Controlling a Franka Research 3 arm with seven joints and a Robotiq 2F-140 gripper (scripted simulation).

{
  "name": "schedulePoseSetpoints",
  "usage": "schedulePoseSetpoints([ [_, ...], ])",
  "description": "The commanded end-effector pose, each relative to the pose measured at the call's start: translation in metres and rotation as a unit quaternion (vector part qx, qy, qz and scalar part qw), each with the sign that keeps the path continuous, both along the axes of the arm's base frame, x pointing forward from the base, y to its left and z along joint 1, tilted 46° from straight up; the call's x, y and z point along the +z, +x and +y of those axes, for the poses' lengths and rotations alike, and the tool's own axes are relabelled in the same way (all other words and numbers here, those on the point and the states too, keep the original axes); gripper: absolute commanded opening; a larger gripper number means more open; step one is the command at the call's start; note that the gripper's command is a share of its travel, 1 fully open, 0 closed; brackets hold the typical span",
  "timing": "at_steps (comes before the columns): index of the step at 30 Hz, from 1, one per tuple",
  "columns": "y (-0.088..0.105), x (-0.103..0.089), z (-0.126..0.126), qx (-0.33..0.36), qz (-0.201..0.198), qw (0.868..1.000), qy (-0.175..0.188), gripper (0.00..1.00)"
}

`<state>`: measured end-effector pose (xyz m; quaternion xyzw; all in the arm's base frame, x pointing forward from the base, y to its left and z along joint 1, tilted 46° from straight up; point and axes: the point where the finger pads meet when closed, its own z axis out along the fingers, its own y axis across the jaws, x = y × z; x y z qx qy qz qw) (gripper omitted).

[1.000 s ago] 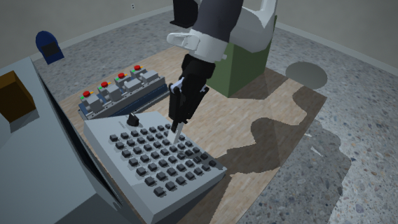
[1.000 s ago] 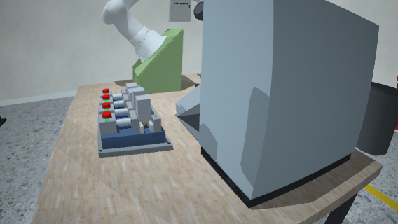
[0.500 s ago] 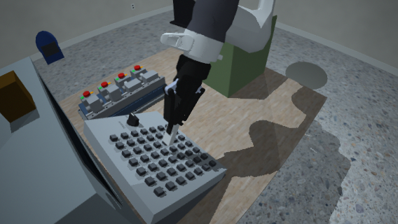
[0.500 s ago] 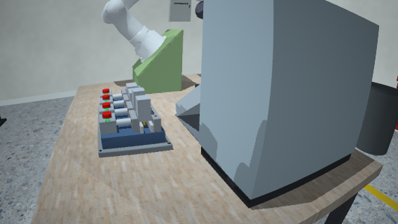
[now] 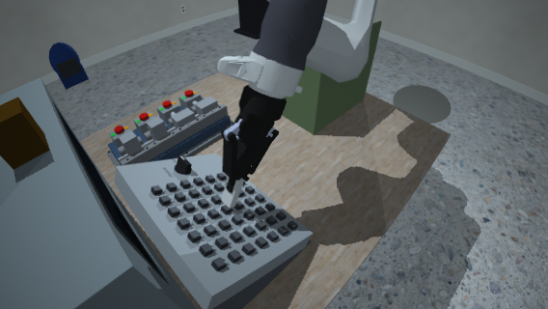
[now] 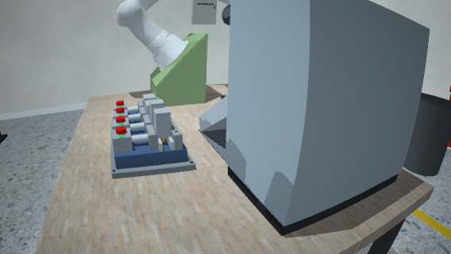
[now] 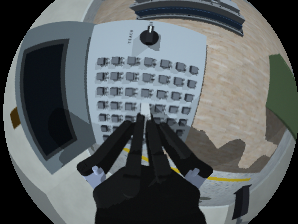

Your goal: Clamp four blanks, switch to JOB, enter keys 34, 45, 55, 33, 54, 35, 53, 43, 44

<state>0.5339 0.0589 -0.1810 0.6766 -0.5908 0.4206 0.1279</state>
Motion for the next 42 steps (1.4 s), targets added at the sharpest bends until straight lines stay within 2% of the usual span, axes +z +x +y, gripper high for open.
schedulePoseSetpoints([
  [1,0.0019,-0.0017,0.0013,0.005,0.001,1.000,0.000,0.00],
  [42,0.0049,-0.0060,-0.0033,0.005,0.001,1.000,0.000,0.00],
])
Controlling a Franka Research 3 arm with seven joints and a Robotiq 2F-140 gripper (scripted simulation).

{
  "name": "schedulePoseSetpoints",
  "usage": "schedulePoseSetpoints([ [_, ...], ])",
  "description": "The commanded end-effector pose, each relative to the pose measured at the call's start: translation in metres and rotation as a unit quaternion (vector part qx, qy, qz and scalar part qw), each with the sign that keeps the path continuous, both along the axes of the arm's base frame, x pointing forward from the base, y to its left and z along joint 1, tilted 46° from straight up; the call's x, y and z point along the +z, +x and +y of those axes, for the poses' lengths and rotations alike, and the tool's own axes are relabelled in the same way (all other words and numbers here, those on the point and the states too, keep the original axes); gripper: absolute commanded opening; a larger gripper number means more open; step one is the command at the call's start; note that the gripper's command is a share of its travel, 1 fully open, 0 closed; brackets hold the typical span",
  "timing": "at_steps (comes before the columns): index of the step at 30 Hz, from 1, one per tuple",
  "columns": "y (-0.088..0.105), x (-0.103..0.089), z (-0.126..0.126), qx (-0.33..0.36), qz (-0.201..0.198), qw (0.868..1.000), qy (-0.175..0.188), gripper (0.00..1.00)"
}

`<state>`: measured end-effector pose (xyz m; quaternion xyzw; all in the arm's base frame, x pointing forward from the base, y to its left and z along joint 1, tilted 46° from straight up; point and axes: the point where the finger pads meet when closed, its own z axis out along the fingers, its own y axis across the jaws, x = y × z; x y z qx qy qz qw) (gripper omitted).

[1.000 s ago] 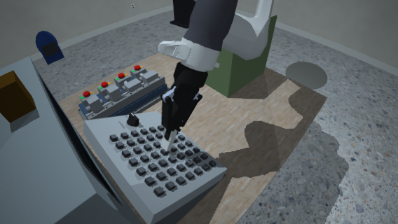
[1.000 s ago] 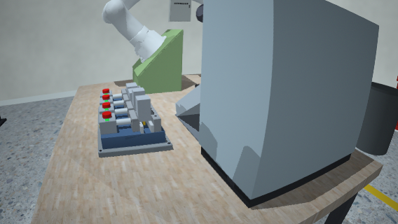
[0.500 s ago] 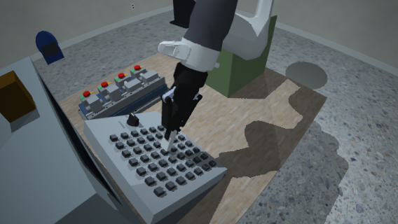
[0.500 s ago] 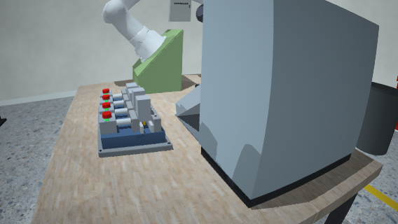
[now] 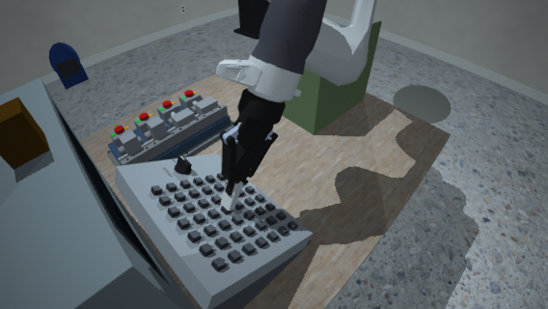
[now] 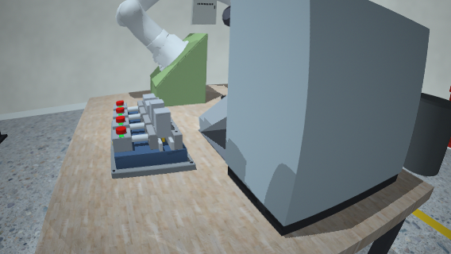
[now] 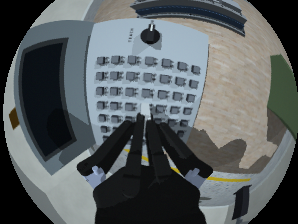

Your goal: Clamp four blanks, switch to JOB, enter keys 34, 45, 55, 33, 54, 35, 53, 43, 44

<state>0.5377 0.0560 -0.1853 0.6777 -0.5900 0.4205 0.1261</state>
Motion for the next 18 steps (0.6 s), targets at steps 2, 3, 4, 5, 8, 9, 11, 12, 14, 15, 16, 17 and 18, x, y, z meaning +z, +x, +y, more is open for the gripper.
schedulePoseSetpoints([
  [2,0.0017,-0.0024,-0.0013,0.003,0.002,1.000,-0.001,0.00],
  [3,0.0019,-0.0028,-0.0017,0.003,0.002,1.000,-0.001,0.00],
  [4,0.0021,-0.0032,-0.0021,0.003,0.002,1.000,-0.001,0.00],
  [5,0.0024,-0.0035,-0.0025,0.003,0.002,1.000,-0.001,0.00],
  [8,0.0030,-0.0045,-0.0035,0.003,0.002,1.000,-0.001,0.00],
  [9,0.0032,-0.0048,-0.0038,0.003,0.002,1.000,-0.001,0.00],
  [11,0.0034,-0.0050,-0.0041,0.003,0.002,1.000,-0.001,0.00],
  [12,0.0034,-0.0050,-0.0041,0.003,0.002,1.000,-0.001,0.00],
  [14,0.0037,-0.0055,-0.0046,0.003,0.002,1.000,-0.001,0.00],
  [15,0.0039,-0.0057,-0.0048,0.003,0.002,1.000,-0.001,0.00],
  [16,0.0040,-0.0058,-0.0050,0.003,0.002,1.000,-0.001,0.00],
  [17,0.0041,-0.0060,-0.0051,0.003,0.002,1.000,-0.001,0.00],
  [18,0.0041,-0.0061,-0.0053,0.003,0.002,1.000,-0.001,0.00],
])
